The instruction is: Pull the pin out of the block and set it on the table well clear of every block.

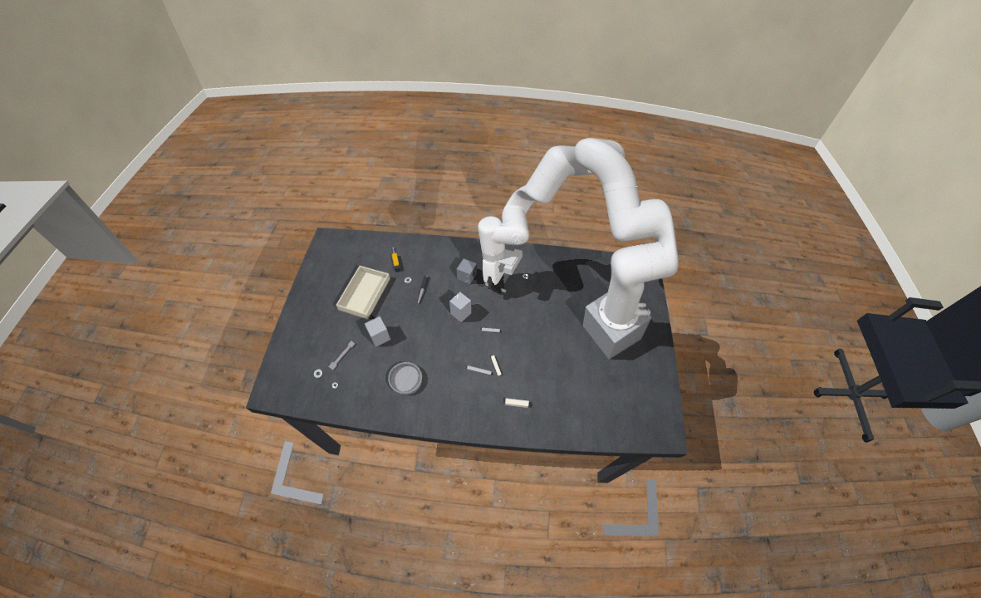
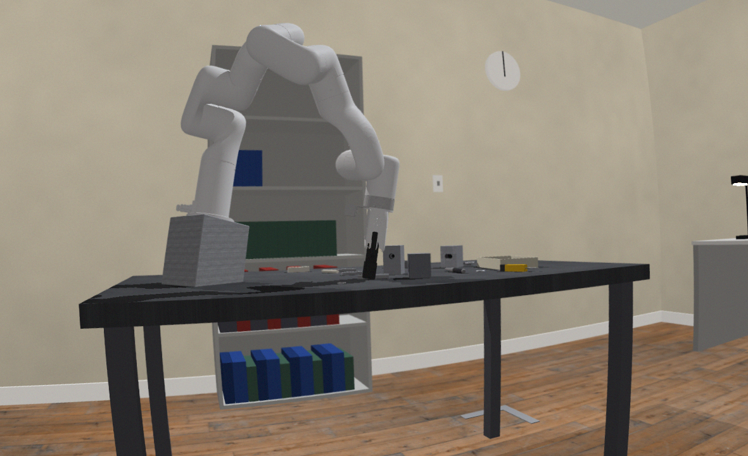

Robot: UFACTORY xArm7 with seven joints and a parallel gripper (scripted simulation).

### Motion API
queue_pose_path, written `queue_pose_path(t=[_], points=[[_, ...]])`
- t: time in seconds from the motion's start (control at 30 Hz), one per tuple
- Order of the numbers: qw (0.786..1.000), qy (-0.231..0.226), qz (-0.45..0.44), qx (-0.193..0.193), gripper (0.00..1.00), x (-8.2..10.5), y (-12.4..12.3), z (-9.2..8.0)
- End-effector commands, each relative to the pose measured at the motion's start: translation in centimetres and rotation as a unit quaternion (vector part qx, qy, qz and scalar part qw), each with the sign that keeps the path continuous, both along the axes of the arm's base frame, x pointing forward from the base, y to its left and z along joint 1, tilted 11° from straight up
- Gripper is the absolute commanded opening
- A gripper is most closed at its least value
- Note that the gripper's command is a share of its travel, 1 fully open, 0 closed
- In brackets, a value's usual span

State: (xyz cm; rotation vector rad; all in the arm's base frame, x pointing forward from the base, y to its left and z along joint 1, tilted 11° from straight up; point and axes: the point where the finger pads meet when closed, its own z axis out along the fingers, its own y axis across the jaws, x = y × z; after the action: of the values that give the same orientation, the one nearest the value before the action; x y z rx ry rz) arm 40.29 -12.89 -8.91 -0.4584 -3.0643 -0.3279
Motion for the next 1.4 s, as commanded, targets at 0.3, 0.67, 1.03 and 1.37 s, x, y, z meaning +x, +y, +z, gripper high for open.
queue_pose_path(t=[0.3,0.67,1.03,1.37], points=[[1.0,-0.001,-0.001,-0.001,0.26,0.1,-0.2,0.0],[1.0,-0.001,-0.001,-0.002,0.35,0.0,-0.3,0.5],[1.0,0.0,-0.001,-0.003,0.35,-0.2,-0.5,1.6],[1.0,-0.001,0.0,-0.003,0.35,-0.4,-0.7,3.0]])
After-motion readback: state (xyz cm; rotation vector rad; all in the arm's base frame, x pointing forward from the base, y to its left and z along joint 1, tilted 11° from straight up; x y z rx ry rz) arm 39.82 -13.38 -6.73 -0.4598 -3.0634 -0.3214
